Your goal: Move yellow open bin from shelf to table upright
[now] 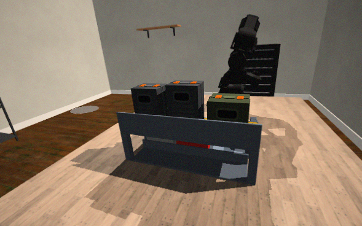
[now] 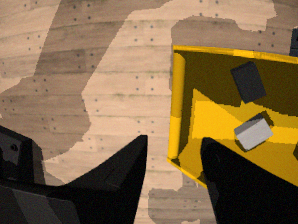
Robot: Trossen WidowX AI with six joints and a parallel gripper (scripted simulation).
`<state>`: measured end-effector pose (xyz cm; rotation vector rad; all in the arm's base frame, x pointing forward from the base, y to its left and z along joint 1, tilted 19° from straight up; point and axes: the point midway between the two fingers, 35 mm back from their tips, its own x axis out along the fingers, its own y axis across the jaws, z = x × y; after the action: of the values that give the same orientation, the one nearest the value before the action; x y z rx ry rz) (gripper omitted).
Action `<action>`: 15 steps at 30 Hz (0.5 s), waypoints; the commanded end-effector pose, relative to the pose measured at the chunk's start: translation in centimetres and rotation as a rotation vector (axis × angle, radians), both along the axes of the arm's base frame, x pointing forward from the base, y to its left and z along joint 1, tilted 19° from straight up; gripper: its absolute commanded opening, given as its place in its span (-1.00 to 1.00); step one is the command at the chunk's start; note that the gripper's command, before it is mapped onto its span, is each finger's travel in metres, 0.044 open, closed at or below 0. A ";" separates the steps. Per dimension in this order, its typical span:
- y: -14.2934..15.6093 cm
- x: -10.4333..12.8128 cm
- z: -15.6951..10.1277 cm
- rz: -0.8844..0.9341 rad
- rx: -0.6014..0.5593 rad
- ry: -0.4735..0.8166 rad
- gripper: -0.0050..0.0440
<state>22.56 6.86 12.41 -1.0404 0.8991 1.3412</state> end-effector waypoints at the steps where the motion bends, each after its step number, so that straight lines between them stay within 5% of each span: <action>1: -0.6 0.3 2.7 -0.002 0.006 -0.038 -0.18; 15: -0.8 0.3 3.1 -0.003 0.004 -0.037 -0.18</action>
<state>22.72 6.00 15.30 -1.0486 0.8826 1.3267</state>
